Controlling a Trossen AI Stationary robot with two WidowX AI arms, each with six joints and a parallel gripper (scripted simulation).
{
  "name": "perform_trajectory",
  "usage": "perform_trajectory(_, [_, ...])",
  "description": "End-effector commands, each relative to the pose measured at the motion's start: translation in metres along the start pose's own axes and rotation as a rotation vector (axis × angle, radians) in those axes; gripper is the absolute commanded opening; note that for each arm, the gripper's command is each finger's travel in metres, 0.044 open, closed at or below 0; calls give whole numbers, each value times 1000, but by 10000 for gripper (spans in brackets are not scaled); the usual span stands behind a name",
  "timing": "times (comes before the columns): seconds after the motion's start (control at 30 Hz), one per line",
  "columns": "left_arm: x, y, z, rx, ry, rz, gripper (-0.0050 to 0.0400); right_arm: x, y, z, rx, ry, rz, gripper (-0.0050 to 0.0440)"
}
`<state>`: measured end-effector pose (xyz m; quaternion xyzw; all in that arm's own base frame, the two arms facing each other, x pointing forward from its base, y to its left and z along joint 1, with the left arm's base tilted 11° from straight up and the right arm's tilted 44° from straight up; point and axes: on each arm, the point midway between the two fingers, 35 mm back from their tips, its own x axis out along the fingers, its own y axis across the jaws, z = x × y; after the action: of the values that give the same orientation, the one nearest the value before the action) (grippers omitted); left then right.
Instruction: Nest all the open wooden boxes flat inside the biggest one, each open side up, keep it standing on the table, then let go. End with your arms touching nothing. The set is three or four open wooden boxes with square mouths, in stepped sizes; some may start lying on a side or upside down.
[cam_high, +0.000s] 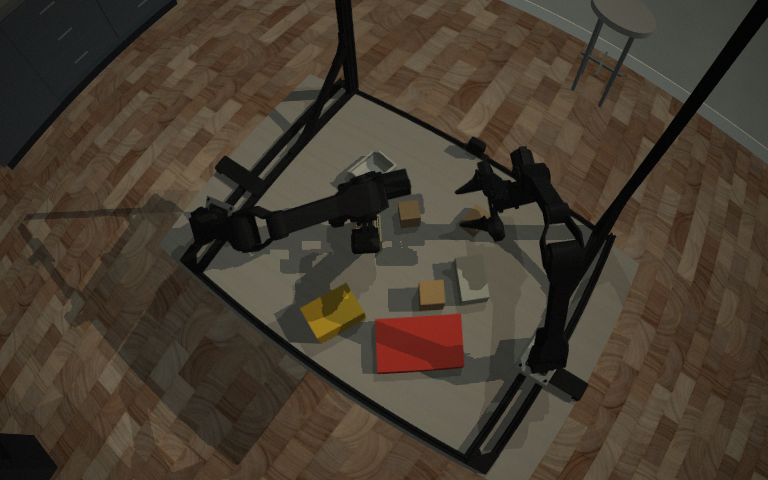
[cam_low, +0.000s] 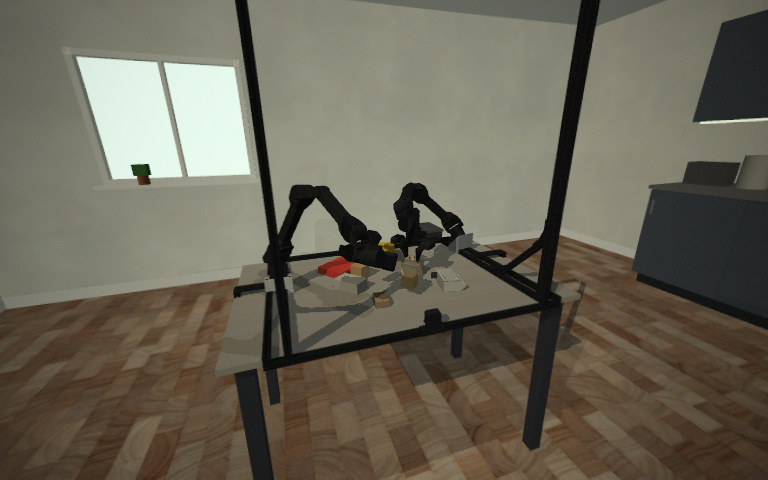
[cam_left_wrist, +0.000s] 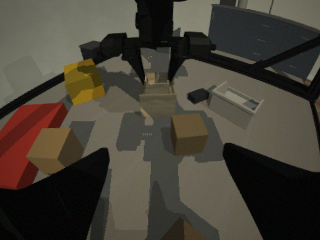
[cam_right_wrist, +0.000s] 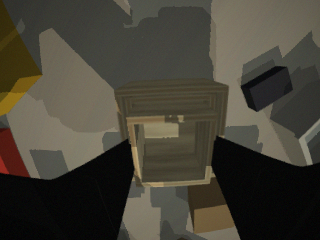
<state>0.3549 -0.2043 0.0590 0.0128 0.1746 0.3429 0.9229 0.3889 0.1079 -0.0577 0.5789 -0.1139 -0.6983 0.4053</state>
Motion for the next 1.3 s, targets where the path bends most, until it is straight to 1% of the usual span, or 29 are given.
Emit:
perform_trajectory(0.0, [0,0,0,-2,-2,1,400,0,0,0,0,0,0,48])
perform_trajectory(0.03, [0,0,0,-2,-2,1,400,0,0,0,0,0,0,48])
perform_trajectory(0.5, [0,0,0,-2,-2,1,400,0,0,0,0,0,0,384])
perform_trajectory(0.53, [0,0,0,-2,-2,1,400,0,0,0,0,0,0,400])
perform_trajectory(1.03, [0,0,0,-2,-2,1,400,0,0,0,16,0,0,400])
perform_trajectory(1.1, [0,0,0,-2,-2,1,400,-2,0,0,144,0,0,400])
perform_trajectory(1.17, [0,0,0,-2,-2,1,400,-2,0,0,144,0,0,400])
perform_trajectory(1.23, [0,0,0,-2,-2,1,400,-5,0,-1,339,0,0,400])
perform_trajectory(1.27, [0,0,0,-2,-2,1,400,-7,0,-1,391,0,0,400])
